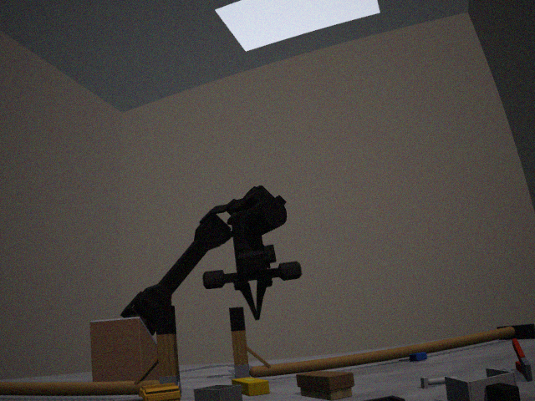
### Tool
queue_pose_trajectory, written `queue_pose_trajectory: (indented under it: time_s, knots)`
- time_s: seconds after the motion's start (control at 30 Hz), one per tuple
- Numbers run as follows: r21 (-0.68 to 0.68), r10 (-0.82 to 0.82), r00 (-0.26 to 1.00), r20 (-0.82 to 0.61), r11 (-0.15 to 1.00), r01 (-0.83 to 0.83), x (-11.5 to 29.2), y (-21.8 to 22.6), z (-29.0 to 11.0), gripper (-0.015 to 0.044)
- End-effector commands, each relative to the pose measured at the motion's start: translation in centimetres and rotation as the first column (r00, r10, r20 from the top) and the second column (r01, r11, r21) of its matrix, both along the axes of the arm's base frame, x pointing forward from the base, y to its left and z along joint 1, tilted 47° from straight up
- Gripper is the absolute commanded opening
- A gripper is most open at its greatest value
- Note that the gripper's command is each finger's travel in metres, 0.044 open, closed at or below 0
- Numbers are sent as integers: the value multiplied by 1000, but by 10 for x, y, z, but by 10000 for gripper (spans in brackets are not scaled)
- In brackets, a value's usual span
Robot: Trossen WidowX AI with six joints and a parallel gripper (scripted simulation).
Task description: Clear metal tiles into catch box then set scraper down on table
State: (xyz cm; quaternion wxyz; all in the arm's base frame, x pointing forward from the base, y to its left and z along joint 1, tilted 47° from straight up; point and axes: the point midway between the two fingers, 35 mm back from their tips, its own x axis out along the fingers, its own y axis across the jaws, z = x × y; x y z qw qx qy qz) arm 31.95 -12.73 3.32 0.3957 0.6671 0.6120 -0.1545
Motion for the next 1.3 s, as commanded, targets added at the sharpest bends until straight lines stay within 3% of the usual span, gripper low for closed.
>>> queue_pose_trajectory:
  time_s: [0.0, 0.57, 0.9, 1.27]
  knots:
    - [-7, 2, 1000, 3, 1000, -2, -2, -12, 10, 0]
    - [-6, 6, 1000, 7, 1000, -6, -14, -44, 45, 0]
    - [-111, 172, 964, 201, 982, -152, 29, -37, 54, 0]
    - [-259, 378, 837, 396, 920, -293, 79, -21, 68, 0]
